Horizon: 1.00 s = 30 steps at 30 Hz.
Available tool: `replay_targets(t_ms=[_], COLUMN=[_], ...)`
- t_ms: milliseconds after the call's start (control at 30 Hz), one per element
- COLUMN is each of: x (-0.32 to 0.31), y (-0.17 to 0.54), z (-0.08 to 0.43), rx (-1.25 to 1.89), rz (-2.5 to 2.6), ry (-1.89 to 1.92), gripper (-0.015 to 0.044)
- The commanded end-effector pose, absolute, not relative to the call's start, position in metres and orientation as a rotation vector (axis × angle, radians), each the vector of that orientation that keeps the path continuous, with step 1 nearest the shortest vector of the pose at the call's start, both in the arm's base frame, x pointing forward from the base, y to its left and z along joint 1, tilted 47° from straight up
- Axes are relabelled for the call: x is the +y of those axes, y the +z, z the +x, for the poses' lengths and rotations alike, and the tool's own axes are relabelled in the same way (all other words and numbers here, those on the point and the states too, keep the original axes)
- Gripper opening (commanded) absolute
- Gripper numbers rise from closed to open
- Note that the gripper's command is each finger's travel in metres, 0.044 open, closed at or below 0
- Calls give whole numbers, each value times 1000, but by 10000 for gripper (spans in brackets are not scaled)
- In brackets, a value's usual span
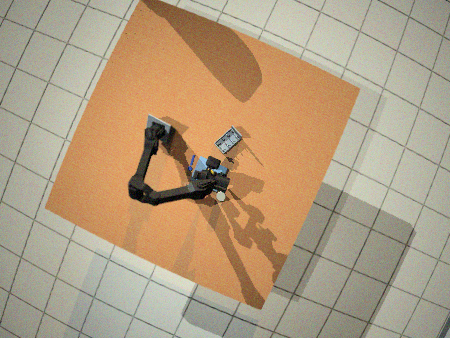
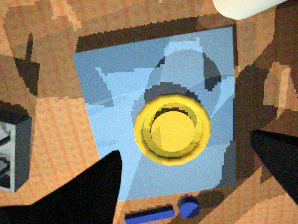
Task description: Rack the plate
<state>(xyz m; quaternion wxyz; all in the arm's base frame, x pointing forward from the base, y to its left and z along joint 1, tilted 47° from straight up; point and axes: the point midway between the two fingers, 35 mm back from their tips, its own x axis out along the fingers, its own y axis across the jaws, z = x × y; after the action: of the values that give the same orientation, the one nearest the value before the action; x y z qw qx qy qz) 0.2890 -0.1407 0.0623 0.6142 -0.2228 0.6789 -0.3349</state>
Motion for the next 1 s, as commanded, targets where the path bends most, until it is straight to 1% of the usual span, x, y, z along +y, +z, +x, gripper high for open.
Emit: replay_targets(t_ms=[0, 900, 967], x=[-145, -173, -173], y=[55, 26, 26], z=[286, 277, 277], rx=[1576, 1576, 1576], rz=[-518, -521, -521], ry=[-764, -767, -767], gripper=[400, 400, 352])
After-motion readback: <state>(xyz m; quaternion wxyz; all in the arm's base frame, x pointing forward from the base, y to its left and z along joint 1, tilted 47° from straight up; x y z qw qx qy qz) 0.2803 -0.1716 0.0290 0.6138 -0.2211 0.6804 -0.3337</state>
